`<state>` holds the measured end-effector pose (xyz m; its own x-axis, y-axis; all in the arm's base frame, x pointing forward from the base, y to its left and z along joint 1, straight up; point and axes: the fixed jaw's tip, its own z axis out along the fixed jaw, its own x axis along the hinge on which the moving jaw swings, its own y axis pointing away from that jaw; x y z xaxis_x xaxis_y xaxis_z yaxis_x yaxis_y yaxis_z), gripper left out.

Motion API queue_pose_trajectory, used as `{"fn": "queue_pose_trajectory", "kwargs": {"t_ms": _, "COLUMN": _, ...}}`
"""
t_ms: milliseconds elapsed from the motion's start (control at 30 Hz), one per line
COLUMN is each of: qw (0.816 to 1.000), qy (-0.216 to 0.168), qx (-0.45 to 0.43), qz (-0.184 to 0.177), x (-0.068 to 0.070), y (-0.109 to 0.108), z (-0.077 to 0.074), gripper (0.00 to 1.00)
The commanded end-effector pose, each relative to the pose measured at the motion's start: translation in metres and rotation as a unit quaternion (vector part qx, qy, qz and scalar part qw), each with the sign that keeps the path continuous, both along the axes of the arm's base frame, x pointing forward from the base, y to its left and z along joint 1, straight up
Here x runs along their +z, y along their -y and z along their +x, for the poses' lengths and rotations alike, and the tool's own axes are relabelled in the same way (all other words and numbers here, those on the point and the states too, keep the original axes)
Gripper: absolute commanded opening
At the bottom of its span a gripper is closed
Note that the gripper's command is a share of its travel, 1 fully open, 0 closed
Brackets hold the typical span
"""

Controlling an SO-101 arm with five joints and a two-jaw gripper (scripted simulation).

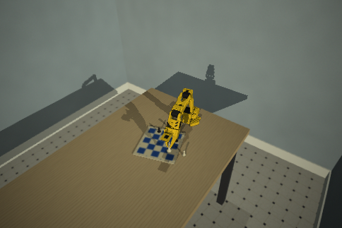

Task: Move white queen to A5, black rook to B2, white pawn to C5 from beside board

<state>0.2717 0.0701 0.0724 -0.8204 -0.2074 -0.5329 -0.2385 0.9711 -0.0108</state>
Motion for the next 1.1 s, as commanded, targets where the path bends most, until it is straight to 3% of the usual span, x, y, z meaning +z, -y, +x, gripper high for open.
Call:
{"fn": "queue_pose_trajectory", "kwargs": {"t_ms": 0, "qw": 1.000, "qy": -0.004, "qx": 0.009, "qz": 0.002, "x": 0.0001, "y": -0.0079, "z": 0.0027, "gripper": 0.00}}
{"fn": "queue_pose_trajectory", "kwargs": {"t_ms": 1067, "qw": 1.000, "qy": -0.004, "qx": 0.012, "qz": 0.002, "x": 0.0001, "y": -0.0109, "z": 0.0064, "gripper": 0.00}}
